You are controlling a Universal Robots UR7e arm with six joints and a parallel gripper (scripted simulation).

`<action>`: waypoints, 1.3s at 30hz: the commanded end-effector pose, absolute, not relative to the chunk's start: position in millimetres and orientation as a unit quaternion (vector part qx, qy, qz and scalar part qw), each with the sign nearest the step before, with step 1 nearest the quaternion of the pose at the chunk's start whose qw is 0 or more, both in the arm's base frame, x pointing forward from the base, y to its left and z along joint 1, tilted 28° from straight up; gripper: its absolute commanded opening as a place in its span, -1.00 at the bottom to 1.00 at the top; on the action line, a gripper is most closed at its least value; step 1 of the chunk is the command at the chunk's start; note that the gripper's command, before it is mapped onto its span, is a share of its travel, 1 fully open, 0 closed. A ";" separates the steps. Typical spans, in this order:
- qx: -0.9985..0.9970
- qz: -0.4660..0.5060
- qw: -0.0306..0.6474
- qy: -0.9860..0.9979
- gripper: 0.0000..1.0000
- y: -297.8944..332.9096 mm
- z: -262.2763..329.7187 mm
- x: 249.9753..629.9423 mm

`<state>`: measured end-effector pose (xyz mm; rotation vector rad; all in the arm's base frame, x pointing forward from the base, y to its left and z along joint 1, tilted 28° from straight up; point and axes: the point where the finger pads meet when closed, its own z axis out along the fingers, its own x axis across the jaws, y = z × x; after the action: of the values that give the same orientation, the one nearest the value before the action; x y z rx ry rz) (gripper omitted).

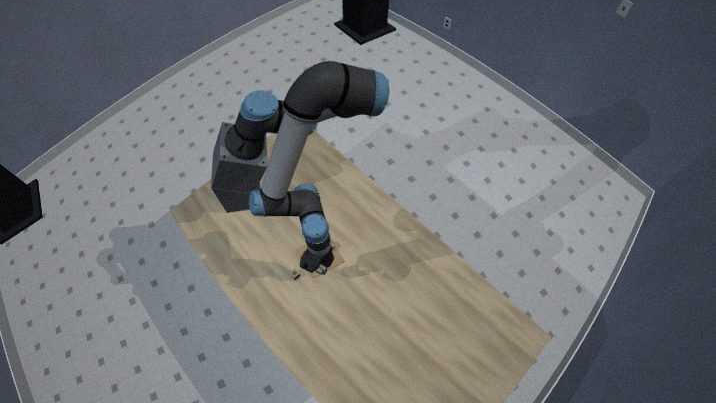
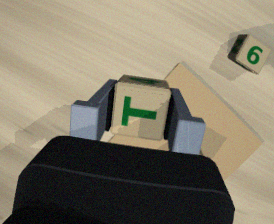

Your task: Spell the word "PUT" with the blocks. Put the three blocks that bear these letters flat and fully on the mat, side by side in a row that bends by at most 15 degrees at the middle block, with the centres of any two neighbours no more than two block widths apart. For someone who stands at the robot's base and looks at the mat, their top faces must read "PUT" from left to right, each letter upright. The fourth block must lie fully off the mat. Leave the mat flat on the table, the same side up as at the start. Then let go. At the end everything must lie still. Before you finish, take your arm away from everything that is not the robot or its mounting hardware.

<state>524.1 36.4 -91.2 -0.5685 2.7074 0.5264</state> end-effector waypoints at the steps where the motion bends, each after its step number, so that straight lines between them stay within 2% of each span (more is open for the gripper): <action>1: -0.151 0.191 0.155 0.957 0.14 34.9 -95.5 504.9; 14: -0.022 0.210 0.128 0.969 0.14 38.9 -104.8 448.9; 39: -0.021 0.211 0.127 0.969 0.14 43.0 -112.7 451.8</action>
<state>448.4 40.1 -107.6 -0.0572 2.8219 0.6138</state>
